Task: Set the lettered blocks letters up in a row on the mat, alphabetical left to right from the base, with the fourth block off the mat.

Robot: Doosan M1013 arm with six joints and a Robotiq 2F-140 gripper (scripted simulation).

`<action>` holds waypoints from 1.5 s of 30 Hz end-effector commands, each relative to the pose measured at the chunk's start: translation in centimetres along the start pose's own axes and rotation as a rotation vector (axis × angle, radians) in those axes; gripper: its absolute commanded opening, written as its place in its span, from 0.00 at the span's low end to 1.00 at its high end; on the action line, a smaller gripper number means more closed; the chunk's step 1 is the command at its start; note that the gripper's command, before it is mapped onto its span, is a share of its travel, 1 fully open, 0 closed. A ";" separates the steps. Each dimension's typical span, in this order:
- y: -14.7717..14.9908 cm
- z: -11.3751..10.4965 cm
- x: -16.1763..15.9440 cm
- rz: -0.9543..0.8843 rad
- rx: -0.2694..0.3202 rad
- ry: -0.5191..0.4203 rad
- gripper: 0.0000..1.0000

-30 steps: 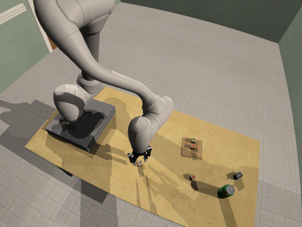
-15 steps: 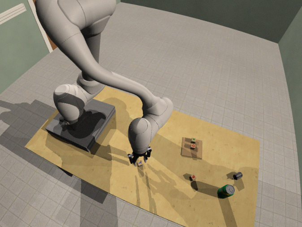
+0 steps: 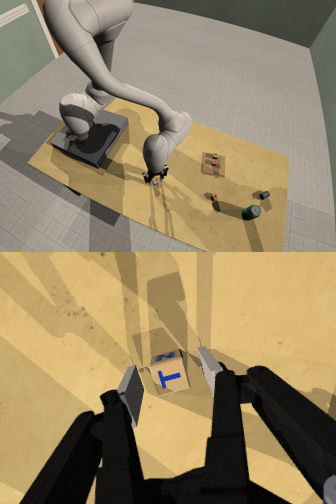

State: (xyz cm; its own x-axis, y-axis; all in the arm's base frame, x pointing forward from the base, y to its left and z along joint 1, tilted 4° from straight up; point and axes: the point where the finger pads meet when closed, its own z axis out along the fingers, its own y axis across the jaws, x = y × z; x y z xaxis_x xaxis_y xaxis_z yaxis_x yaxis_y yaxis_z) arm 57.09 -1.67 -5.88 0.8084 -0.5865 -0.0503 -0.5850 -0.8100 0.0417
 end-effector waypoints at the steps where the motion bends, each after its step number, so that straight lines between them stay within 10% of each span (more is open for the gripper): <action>1: 0.3 0.6 0.0 -0.001 -0.002 -0.001 0.46; 45: 0.3 0.5 0.0 -0.001 -0.001 -0.001 0.35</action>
State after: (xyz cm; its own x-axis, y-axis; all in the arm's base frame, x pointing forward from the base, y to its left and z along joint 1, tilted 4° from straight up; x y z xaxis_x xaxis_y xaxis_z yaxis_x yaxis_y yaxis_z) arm 57.13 -1.67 -6.04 0.8085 -0.5865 -0.0496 -0.5850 -0.8100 0.0412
